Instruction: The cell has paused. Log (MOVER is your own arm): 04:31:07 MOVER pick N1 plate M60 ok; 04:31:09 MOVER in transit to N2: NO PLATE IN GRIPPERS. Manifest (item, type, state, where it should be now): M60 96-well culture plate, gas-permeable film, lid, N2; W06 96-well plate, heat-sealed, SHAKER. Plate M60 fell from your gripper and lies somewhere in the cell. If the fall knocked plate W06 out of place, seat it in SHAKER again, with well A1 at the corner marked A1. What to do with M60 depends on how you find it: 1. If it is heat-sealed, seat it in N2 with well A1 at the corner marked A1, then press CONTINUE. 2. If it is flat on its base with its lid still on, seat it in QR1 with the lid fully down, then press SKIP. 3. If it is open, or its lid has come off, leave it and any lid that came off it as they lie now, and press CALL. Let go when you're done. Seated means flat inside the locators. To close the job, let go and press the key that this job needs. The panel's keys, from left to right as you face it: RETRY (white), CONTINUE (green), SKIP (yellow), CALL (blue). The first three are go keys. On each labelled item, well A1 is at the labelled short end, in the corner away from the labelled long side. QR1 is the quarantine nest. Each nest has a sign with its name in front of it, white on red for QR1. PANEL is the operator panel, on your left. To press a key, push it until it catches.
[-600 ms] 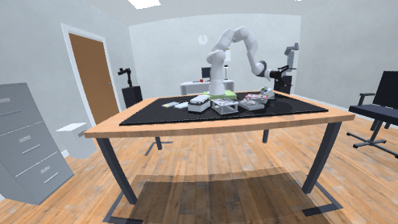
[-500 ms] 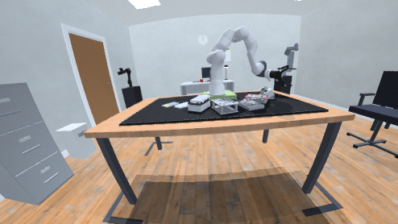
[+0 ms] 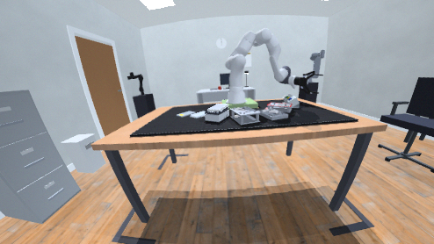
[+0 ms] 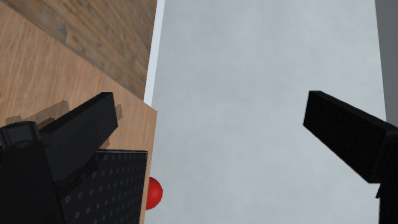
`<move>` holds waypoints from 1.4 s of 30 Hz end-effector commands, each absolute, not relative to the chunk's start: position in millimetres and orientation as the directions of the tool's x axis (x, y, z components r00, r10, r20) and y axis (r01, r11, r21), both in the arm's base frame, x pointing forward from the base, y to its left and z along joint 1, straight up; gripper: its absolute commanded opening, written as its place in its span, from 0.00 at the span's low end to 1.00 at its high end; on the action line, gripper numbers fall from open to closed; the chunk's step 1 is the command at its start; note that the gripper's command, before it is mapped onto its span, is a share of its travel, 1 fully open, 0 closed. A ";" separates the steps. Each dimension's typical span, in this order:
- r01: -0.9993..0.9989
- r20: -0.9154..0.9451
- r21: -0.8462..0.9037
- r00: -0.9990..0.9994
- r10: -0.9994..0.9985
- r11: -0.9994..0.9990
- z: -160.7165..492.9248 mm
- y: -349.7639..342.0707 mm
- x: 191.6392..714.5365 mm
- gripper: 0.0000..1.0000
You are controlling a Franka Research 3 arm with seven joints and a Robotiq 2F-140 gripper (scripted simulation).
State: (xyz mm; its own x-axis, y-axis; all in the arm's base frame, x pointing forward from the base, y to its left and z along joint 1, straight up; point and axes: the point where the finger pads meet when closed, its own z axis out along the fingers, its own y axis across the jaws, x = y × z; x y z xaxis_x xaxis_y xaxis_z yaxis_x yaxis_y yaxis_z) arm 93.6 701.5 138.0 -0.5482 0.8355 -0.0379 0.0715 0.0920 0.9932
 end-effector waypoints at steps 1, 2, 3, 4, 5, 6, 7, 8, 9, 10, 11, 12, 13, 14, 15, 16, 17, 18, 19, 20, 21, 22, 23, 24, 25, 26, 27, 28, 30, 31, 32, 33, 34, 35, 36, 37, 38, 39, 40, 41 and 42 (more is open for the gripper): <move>0.071 -0.038 0.993 -0.548 0.835 0.092 137.0 701.5 93.6 1.00; 0.072 -0.038 0.993 -0.548 0.835 0.092 135.0 701.5 93.6 1.00; 0.072 -0.038 0.993 -0.548 0.835 0.092 132.2 701.4 93.7 1.00; 0.072 -0.038 0.993 -0.548 0.835 0.092 129.1 701.3 93.7 1.00; 0.072 -0.038 0.993 -0.548 0.835 0.092 126.3 701.2 93.7 1.00; 0.072 -0.038 0.993 -0.548 0.835 0.092 124.4 701.1 93.8 1.00; 0.072 -0.038 0.993 -0.548 0.835 0.092 123.4 701.1 93.8 1.00; 0.072 -0.038 0.993 -0.548 0.835 0.092 123.2 701.1 93.8 1.00; 0.072 -0.038 0.993 -0.548 0.835 0.092 123.2 701.1 93.8 1.00; 0.072 -0.038 0.993 -0.548 0.835 0.092 123.2 701.1 93.8 1.00; 0.072 -0.038 0.993 -0.548 0.835 0.092 123.3 701.1 93.8 1.00; 0.072 -0.038 0.993 -0.548 0.835 0.092 123.5 701.1 93.8 1.00; 0.072 -0.038 0.993 -0.548 0.835 0.092 123.7 701.1 93.8 1.00; 0.072 -0.038 0.993 -0.548 0.835 0.092 124.0 701.1 93.8 1.00; 0.072 -0.038 0.993 -0.548 0.835 0.092 124.0 701.1 93.8 1.00; 0.072 -0.038 0.993 -0.548 0.835 0.092 124.0 701.1 93.8 1.00; 0.072 -0.038 0.993 -0.548 0.835 0.092 124.5 701.1 93.8 1.00; 0.072 -0.038 0.993 -0.548 0.835 0.092 125.0 701.1 93.8 1.00; 0.072 -0.038 0.993 -0.548 0.835 0.092 125.7 701.1 93.8 1.00; 0.072 -0.038 0.993 -0.548 0.835 0.092 126.6 701.1 93.8 1.00; 0.072 -0.038 0.993 -0.548 0.835 0.092 127.5 701.1 93.8 1.00; 0.072 -0.038 0.993 -0.548 0.835 0.092 128.7 701.1 93.8 1.00; 0.072 -0.038 0.993 -0.548 0.835 0.092 130.0 701.1 93.7 1.00; 0.072 -0.038 0.993 -0.548 0.835 0.092 131.4 701.1 93.7 1.00; 0.072 -0.038 0.993 -0.548 0.835 0.092 133.0 701.1 93.7 1.00; 0.072 -0.038 0.993 -0.548 0.835 0.092 134.7 701.1 93.7 1.00; 0.072 -0.038 0.993 -0.548 0.835 0.092 136.6 701.1 93.7 1.00; 0.072 -0.038 0.993 -0.548 0.835 0.092 138.7 701.1 93.7 1.00; 0.072 -0.038 0.993 -0.548 0.835 0.092 143.2 701.1 93.7 1.00; 0.072 -0.038 0.993 -0.548 0.835 0.092 145.6 701.2 93.7 1.00; 0.072 -0.038 0.993 -0.548 0.835 0.092 145.6 701.2 93.7 1.00; 0.072 -0.038 0.993 -0.548 0.835 0.092 145.6 701.2 93.7 1.00; 0.072 -0.038 0.993 -0.548 0.835 0.092 148.2 701.2 93.7 1.00; 0.072 -0.038 0.993 -0.548 0.835 0.092 150.8 701.1 93.6 1.00; 0.072 -0.038 0.993 -0.548 0.835 0.092 153.6 701.2 93.6 1.00; 0.072 -0.038 0.993 -0.548 0.835 0.092 156.4 701.2 93.6 1.00; 0.072 -0.038 0.993 -0.548 0.835 0.092 159.3 701.2 93.6 1.00; 0.072 -0.038 0.993 -0.548 0.835 0.092 162.3 701.2 93.6 1.00; 0.072 -0.038 0.993 -0.548 0.835 0.092 165.4 701.2 93.6 1.00; 0.072 -0.038 0.993 -0.548 0.835 0.092 168.4 701.2 93.6 1.00; 0.072 -0.038 0.993 -0.548 0.835 0.092 171.5 701.2 93.5 1.00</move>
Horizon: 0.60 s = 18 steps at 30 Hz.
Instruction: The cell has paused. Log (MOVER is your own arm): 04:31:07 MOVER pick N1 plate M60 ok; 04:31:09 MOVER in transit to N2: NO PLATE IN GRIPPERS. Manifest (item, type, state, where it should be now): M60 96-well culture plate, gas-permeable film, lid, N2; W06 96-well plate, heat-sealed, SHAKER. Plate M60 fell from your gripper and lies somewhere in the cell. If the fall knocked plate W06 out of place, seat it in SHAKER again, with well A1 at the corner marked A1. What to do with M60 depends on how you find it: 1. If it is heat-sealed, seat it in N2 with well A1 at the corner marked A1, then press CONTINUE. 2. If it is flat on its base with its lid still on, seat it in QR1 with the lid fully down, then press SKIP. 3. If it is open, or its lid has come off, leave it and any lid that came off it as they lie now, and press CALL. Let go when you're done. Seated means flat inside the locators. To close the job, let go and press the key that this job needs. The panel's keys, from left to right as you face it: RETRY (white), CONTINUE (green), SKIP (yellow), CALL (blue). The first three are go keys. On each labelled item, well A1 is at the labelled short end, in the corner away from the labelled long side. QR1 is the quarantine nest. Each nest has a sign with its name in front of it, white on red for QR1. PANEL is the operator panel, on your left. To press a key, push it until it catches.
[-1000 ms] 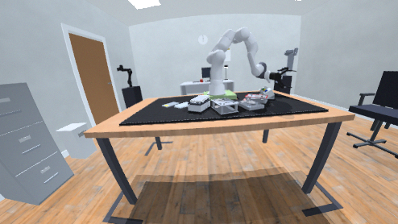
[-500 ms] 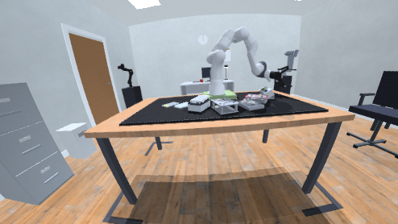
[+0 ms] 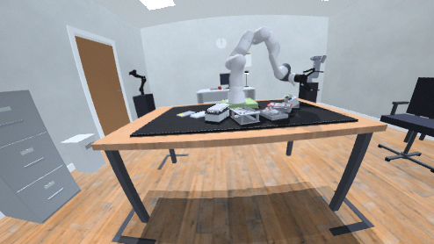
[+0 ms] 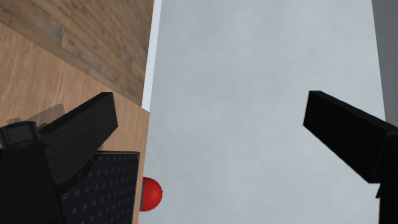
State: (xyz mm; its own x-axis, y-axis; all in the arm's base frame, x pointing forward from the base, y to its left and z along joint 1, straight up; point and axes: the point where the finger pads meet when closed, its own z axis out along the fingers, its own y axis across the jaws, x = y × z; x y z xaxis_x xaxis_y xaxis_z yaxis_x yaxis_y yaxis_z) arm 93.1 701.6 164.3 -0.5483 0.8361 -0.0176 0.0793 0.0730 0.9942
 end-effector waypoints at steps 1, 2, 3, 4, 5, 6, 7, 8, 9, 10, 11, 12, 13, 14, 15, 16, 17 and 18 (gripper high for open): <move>0.072 -0.038 0.993 -0.548 0.835 0.092 174.7 701.2 93.5 1.00; 0.072 -0.038 0.993 -0.548 0.835 0.092 177.8 701.2 93.5 1.00; 0.072 -0.038 0.993 -0.548 0.835 0.092 180.9 701.2 93.5 1.00; 0.072 -0.038 0.993 -0.548 0.835 0.092 183.9 701.2 93.5 1.00; 0.072 -0.038 0.993 -0.548 0.835 0.092 187.0 701.2 93.5 1.00; 0.072 -0.038 0.993 -0.548 0.835 0.092 189.9 701.2 93.4 1.00; 0.072 -0.038 0.993 -0.548 0.835 0.092 189.9 701.2 93.4 1.00; 0.072 -0.038 0.993 -0.548 0.835 0.092 189.9 701.2 93.4 1.00; 0.072 -0.038 0.993 -0.548 0.835 0.092 192.9 701.3 93.4 1.00; 0.072 -0.038 0.993 -0.548 0.835 0.092 195.7 701.3 93.4 1.00; 0.072 -0.038 0.993 -0.548 0.835 0.092 198.4 701.3 93.4 1.00; 0.072 -0.038 0.993 -0.548 0.835 0.092 201.0 701.3 93.4 1.00; 0.072 -0.038 0.993 -0.548 0.835 0.092 203.5 701.3 93.4 1.00; 0.072 -0.038 0.993 -0.548 0.835 0.092 205.9 701.3 93.4 1.00; 0.072 -0.038 0.993 -0.548 0.835 0.092 208.1 701.3 93.3 1.00; 0.072 -0.038 0.993 -0.548 0.835 0.092 210.2 701.3 93.3 1.00; 0.072 -0.038 0.993 -0.548 0.835 0.092 212.2 701.3 93.3 1.00; 0.072 -0.038 0.993 -0.548 0.835 0.092 213.9 701.3 93.3 1.00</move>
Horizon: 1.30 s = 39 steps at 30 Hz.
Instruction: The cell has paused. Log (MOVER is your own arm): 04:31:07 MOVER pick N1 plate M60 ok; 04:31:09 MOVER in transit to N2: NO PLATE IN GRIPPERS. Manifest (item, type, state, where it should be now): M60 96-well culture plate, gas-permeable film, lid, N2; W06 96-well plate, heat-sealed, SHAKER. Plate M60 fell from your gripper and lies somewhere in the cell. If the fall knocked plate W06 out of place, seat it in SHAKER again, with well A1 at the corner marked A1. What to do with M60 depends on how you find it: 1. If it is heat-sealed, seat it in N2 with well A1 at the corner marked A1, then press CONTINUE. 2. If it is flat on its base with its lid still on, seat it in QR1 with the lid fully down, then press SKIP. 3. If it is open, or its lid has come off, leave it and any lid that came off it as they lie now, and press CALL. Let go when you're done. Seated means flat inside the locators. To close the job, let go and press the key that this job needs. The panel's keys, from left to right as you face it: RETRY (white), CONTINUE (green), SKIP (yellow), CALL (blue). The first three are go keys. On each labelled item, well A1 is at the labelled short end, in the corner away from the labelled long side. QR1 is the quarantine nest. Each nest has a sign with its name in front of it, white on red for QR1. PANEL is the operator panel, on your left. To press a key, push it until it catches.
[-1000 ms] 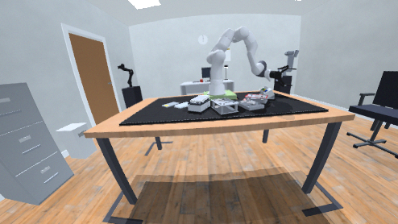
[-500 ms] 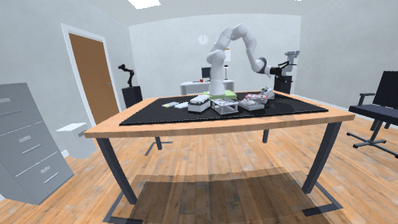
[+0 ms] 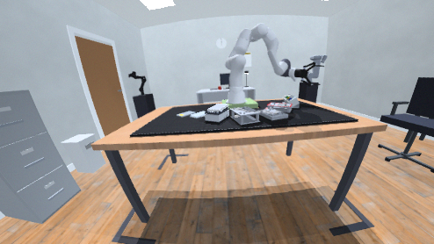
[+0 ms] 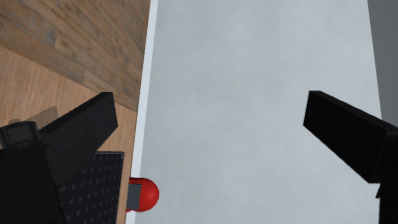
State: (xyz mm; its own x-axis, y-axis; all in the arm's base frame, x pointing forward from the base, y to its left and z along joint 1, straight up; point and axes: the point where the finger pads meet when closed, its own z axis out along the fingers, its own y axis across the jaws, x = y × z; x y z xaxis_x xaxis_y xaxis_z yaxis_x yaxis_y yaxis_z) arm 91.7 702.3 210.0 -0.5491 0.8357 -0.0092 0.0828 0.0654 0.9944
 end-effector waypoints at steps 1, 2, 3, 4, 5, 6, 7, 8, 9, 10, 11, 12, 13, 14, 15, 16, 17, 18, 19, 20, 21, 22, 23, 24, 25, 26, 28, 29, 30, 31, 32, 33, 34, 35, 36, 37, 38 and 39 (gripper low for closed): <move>0.072 -0.038 0.993 -0.548 0.835 0.092 215.6 701.3 93.3 1.00; 0.072 -0.038 0.993 -0.548 0.835 0.092 217.0 701.3 93.3 1.00; 0.072 -0.038 0.993 -0.548 0.835 0.092 218.3 701.3 93.3 1.00; 0.072 -0.038 0.993 -0.548 0.835 0.092 219.4 701.3 93.3 1.00; 0.072 -0.038 0.993 -0.548 0.835 0.092 220.3 701.3 93.3 1.00; 0.072 -0.038 0.993 -0.548 0.835 0.092 220.3 701.3 93.3 1.00; 0.072 -0.038 0.993 -0.548 0.835 0.092 220.3 701.3 93.3 1.00; 0.072 -0.038 0.993 -0.548 0.835 0.092 221.1 701.3 93.3 1.00; 0.072 -0.038 0.993 -0.548 0.835 0.092 221.8 701.3 93.3 1.00; 0.072 -0.038 0.993 -0.548 0.835 0.092 222.3 701.3 93.3 1.00; 0.072 -0.038 0.993 -0.548 0.835 0.092 222.7 701.3 93.3 1.00; 0.072 -0.038 0.993 -0.548 0.835 0.092 222.9 701.3 93.3 1.00; 0.072 -0.038 0.993 -0.548 0.835 0.092 223.1 701.3 93.3 1.00; 0.072 -0.038 0.993 -0.548 0.835 0.092 223.2 701.3 93.3 1.00; 0.072 -0.038 0.993 -0.548 0.835 0.092 223.2 701.3 93.3 1.00; 0.072 -0.038 0.993 -0.548 0.835 0.092 223.2 701.3 93.3 1.00; 0.072 -0.038 0.993 -0.548 0.835 0.092 223.2 701.3 93.3 1.00; 0.072 -0.038 0.993 -0.548 0.836 0.092 223.2 701.3 93.3 1.00; 0.072 -0.038 0.993 -0.548 0.836 0.092 223.2 701.3 93.4 1.00; 0.072 -0.037 0.993 -0.547 0.836 0.092 223.3 701.2 93.7 1.00; 0.072 -0.037 0.993 -0.547 0.836 0.091 223.3 701.1 94.1 1.00; 0.073 -0.037 0.993 -0.546 0.837 0.091 223.4 701.0 94.6 1.00; 0.073 -0.037 0.993 -0.546 0.837 0.091 223.4 701.0 94.6 1.00; 0.073 -0.037 0.993 -0.546 0.837 0.091 223.4 701.0 94.6 1.00; 0.073 -0.036 0.993 -0.544 0.838 0.091 223.6 700.8 95.4 1.00; 0.074 -0.035 0.993 -0.542 0.839 0.090 223.8 700.6 96.4 1.00; 0.077 -0.033 0.993 -0.537 0.843 0.088 224.3 700.0 99.2 1.00; 0.079 -0.032 0.993 -0.533 0.845 0.087 224.6 699.5 101.0 1.00; 0.081 -0.030 0.993 -0.529 0.848 0.086 225.0 699.0 103.2 1.00; 0.083 -0.028 0.993 -0.524 0.851 0.084 225.4 698.4 105.8 1.00; 0.086 -0.026 0.993 -0.519 0.855 0.082 226.0 697.6 108.7 1.00; 0.089 -0.024 0.993 -0.512 0.859 0.080 226.5 696.8 111.9 1.00; 0.092 -0.021 0.993 -0.505 0.863 0.078 227.2 695.8 115.6 1.00; 0.096 -0.018 0.993 -0.497 0.868 0.075 227.9 694.7 119.7 1.00; 0.100 -0.014 0.992 -0.488 0.873 0.072 228.7 693.5 124.2 1.00; 0.104 -0.011 0.992 -0.477 0.879 0.068 229.6 692.1 129.1 1.00; 0.109 -0.006 0.992 -0.466 0.885 0.065 230.5 690.5 134.4 1.00; 0.114 -0.002 0.992 -0.454 0.891 0.060 231.5 688.7 140.2 1.00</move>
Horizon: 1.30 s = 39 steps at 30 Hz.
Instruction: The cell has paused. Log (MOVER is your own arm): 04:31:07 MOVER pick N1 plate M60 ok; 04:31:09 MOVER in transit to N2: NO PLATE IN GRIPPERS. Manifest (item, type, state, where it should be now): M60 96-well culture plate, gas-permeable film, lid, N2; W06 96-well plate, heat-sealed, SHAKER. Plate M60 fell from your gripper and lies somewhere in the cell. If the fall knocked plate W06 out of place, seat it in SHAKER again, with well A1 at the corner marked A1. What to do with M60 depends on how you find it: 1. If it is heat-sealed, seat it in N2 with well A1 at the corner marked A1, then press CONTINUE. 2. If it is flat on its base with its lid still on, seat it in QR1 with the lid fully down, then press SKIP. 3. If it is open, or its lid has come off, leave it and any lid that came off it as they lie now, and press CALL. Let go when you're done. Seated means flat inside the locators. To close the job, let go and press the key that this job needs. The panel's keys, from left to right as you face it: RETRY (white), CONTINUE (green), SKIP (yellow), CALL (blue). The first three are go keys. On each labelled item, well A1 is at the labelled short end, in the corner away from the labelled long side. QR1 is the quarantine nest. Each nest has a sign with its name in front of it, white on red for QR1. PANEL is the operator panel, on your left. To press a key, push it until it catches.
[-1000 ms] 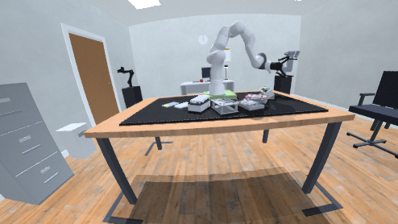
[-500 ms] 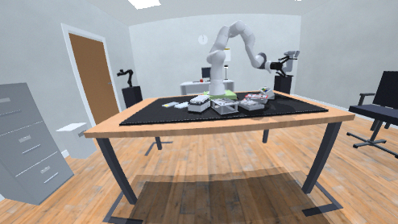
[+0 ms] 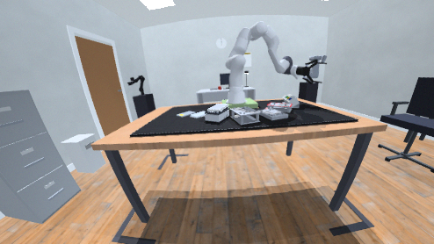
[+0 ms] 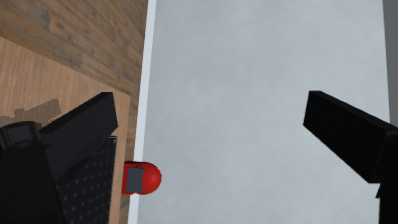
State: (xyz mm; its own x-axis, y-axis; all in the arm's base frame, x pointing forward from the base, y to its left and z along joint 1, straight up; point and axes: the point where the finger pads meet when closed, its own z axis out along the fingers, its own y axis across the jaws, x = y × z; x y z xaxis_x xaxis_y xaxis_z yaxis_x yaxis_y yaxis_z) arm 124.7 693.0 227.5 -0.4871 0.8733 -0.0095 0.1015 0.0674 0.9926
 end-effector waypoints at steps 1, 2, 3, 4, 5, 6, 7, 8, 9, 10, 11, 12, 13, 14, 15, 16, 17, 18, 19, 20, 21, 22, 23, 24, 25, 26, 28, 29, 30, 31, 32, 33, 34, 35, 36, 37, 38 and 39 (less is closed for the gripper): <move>0.114 -0.002 0.992 -0.454 0.891 0.060 231.5 688.7 140.2 1.00; 0.114 -0.002 0.992 -0.454 0.891 0.060 231.5 688.7 140.2 1.00; 0.119 0.003 0.991 -0.441 0.897 0.056 232.5 686.8 146.3 1.00; 0.125 0.008 0.991 -0.427 0.904 0.051 233.7 684.6 152.9 1.00; 0.131 0.013 0.990 -0.412 0.911 0.045 234.9 682.2 159.9 1.00; 0.138 0.019 0.990 -0.395 0.918 0.039 236.1 679.5 167.4 1.00; 0.144 0.025 0.989 -0.377 0.926 0.032 237.4 676.6 175.2 1.00; 0.151 0.031 0.988 -0.358 0.933 0.025 238.8 673.4 183.4 1.00; 0.158 0.038 0.987 -0.338 0.940 0.017 240.2 669.9 192.0 1.00; 0.166 0.045 0.986 -0.317 0.947 0.009 241.6 666.1 200.9 1.00; 0.173 0.052 0.985 -0.294 0.954 0.000 243.1 662.0 210.2 1.00; 0.181 0.060 0.983 -0.270 0.961 -0.010 244.6 657.5 219.8 1.00; 0.189 0.067 0.982 -0.245 0.967 -0.021 246.2 652.7 229.7 1.00; 0.196 0.075 0.980 -0.218 0.973 -0.032 247.8 647.4 239.9 1.00; 0.204 0.083 0.978 -0.191 0.978 -0.044 249.4 641.9 250.3 1.00; 0.212 0.092 0.976 -0.162 0.983 -0.056 251.0 635.9 260.9 1.00; 0.219 0.100 0.973 -0.132 0.986 -0.070 252.7 629.5 271.7 1.00; 0.219 0.100 0.973 -0.132 0.986 -0.070 252.7 629.5 271.7 1.00; 0.219 0.100 0.973 -0.132 0.986 -0.070 252.7 629.5 271.7 1.00; 0.226 0.109 0.970 -0.101 0.989 -0.084 254.3 622.7 282.7 1.00; 0.233 0.117 0.967 -0.068 0.991 -0.099 255.9 615.5 293.7 1.00; 0.240 0.126 0.964 -0.035 0.991 -0.114 257.6 607.8 304.9 1.00; 0.246 0.135 0.960 -0.001 0.991 -0.131 259.2 599.8 316.1 1.00; 0.252 0.144 0.956 0.035 0.989 -0.148 260.8 591.3 327.3 1.00; 0.258 0.153 0.952 0.071 0.986 -0.166 262.4 582.4 338.5 1.00; 0.263 0.161 0.947 0.108 0.981 -0.185 264.0 573.1 349.6 1.00; 0.271 0.179 0.936 0.183 0.967 -0.224 267.1 553.3 371.6 1.00; 0.273 0.187 0.930 0.221 0.957 -0.245 268.6 542.8 382.3 1.00; 0.275 0.195 0.924 0.260 0.946 -0.266 270.1 532.0 392.9 1.00; 0.276 0.203 0.917 0.299 0.933 -0.288 271.6 520.9 403.2 1.00; 0.276 0.211 0.909 0.337 0.917 -0.311 273.0 509.4 413.2 1.00; 0.275 0.218 0.902 0.376 0.901 -0.333 274.4 497.7 423.0 1.00; 0.274 0.225 0.893 0.414 0.882 -0.357 275.7 485.7 432.5 1.00; 0.274 0.225 0.893 0.414 0.882 -0.357 275.7 485.7 432.5 1.00; 0.274 0.225 0.893 0.414 0.882 -0.357 275.7 485.7 432.5 1.00; 0.271 0.232 0.884 0.452 0.861 -0.380 277.1 473.4 441.6 1.00; 0.266 0.238 0.875 0.490 0.839 -0.404 278.4 461.0 450.4 1.00; 0.261 0.244 0.865 0.527 0.814 -0.428 279.7 448.4 458.7 1.00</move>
State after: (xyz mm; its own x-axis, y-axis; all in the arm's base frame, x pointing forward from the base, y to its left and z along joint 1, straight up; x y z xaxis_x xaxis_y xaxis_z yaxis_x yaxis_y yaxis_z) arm 443.4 477.0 278.6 0.4375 0.8630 0.2525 0.2564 -0.3889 0.8849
